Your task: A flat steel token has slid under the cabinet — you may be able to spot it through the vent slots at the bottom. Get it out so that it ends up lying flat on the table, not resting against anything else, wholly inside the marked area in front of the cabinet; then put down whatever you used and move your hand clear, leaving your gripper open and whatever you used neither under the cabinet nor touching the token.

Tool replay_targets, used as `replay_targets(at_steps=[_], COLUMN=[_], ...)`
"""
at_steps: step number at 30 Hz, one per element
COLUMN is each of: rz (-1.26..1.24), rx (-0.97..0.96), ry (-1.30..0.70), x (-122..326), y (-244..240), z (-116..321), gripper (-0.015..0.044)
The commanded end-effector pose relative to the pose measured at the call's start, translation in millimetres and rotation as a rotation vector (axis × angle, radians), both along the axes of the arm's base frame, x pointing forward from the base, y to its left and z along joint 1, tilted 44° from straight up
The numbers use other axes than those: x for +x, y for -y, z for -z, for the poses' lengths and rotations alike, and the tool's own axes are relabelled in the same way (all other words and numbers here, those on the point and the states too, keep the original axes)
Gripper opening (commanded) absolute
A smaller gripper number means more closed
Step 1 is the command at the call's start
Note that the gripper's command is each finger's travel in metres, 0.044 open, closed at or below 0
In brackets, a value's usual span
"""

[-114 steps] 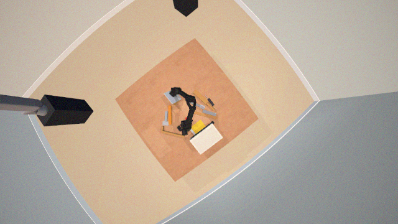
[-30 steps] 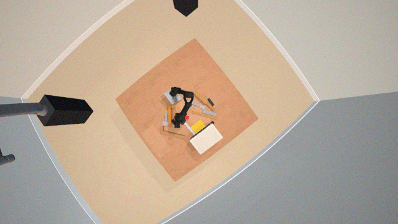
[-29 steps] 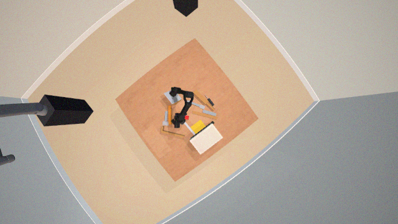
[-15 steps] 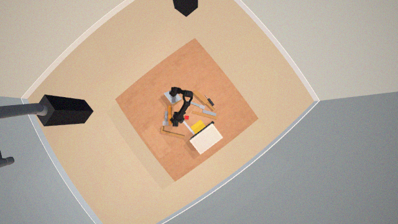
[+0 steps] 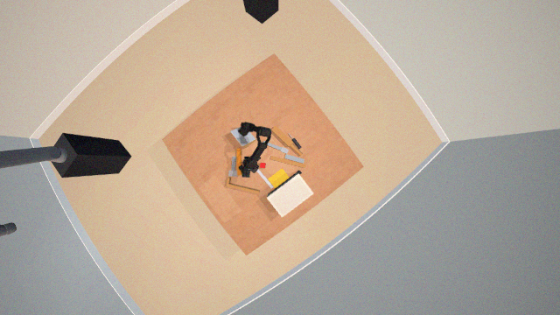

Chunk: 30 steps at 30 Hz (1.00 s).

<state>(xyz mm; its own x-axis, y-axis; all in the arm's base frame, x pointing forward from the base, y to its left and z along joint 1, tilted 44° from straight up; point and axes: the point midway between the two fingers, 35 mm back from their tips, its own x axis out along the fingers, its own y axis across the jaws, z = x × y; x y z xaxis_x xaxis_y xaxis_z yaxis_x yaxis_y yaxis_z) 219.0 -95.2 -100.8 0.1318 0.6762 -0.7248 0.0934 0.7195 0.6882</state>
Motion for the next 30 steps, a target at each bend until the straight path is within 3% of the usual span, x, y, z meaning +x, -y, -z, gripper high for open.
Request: replay_targets(at_steps=[1, 5, 20, 25, 30], rz=[0.0, -0.001, 0.0, 0.006, 0.006], rx=[0.0, 0.003, 0.003, 0.004, 0.004], ry=[0.0, 0.0, -0.002, -0.004, -0.004], x=[0.0, 0.1, -3.6, -1.3, -1.3], y=[0.0, 0.1, -0.7, 0.8, 0.8], z=[0.0, 0.0, 0.3, -1.4, -1.4], gripper=[0.02, 0.027, 0.027, 0.0139, 0.0105])
